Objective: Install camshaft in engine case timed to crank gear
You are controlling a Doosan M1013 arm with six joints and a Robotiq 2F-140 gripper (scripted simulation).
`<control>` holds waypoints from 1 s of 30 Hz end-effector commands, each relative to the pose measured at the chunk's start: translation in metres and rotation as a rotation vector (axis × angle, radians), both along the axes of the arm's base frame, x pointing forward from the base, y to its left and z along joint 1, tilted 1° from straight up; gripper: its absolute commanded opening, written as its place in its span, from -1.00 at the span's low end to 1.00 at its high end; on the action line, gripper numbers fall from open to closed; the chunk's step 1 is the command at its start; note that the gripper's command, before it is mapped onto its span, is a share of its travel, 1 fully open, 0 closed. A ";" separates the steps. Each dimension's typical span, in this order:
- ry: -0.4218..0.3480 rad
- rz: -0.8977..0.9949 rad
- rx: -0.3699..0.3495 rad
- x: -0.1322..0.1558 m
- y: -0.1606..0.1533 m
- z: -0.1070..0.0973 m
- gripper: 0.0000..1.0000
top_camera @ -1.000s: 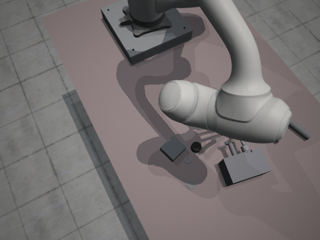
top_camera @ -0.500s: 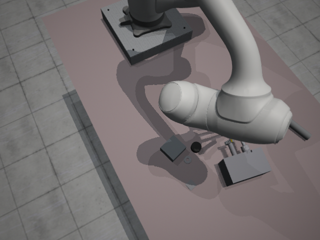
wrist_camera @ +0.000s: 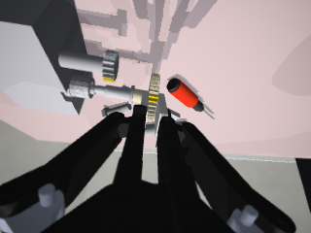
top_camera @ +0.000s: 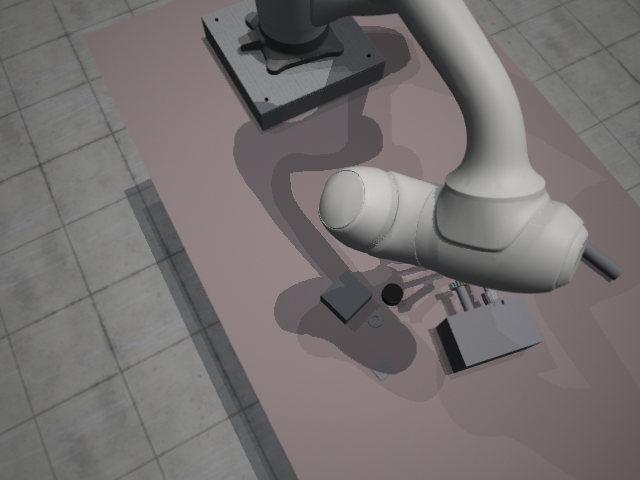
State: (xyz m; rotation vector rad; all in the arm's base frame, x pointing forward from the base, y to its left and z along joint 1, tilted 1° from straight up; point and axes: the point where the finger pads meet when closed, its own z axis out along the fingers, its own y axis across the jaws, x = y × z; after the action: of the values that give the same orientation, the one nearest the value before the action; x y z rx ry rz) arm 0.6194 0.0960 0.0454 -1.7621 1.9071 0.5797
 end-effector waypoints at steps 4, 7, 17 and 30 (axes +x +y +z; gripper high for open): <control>0.000 0.000 0.000 0.002 0.000 0.000 -0.90; 0.000 0.000 0.000 0.003 0.000 0.000 -0.90; 0.000 0.000 0.000 0.004 0.000 0.000 -0.90; 0.000 0.000 0.000 0.004 0.000 0.000 -0.90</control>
State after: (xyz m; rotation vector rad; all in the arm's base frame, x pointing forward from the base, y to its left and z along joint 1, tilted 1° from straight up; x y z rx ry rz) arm 0.6234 0.0956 0.0454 -1.7621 1.9071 0.5797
